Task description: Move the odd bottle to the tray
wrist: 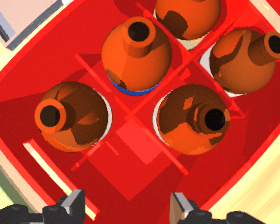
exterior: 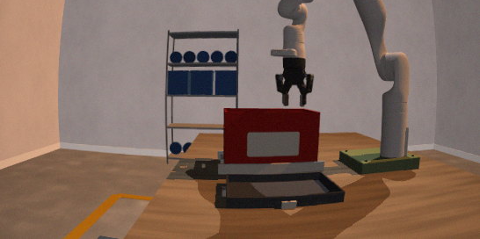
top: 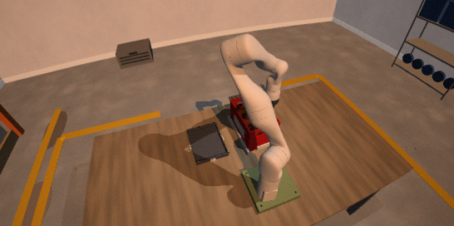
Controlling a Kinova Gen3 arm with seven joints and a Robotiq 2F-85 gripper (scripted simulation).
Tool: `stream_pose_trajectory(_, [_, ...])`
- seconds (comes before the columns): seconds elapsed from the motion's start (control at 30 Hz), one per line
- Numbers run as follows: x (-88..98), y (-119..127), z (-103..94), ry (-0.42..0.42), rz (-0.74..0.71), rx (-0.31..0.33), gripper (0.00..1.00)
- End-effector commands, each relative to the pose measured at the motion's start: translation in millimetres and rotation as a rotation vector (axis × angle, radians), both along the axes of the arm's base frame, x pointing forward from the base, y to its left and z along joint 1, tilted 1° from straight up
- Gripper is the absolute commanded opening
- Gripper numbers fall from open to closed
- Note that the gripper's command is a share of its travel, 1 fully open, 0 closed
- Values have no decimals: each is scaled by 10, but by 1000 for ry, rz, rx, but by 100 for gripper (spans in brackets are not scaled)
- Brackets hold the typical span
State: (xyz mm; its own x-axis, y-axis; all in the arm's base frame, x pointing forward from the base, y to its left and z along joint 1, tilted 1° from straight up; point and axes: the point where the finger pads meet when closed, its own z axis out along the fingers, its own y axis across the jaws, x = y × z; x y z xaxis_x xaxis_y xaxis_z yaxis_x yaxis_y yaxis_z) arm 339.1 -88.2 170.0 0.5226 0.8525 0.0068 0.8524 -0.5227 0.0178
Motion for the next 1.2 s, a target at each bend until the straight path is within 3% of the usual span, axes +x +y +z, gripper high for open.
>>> stream_pose_trajectory(0.0, [3,-1,2,-1,0,0,64])
stream_pose_trajectory(0.47, [4,-1,-49,-1,0,0,64])
stream_pose_trajectory(1.17, [8,-2,-279,-1,0,0,64])
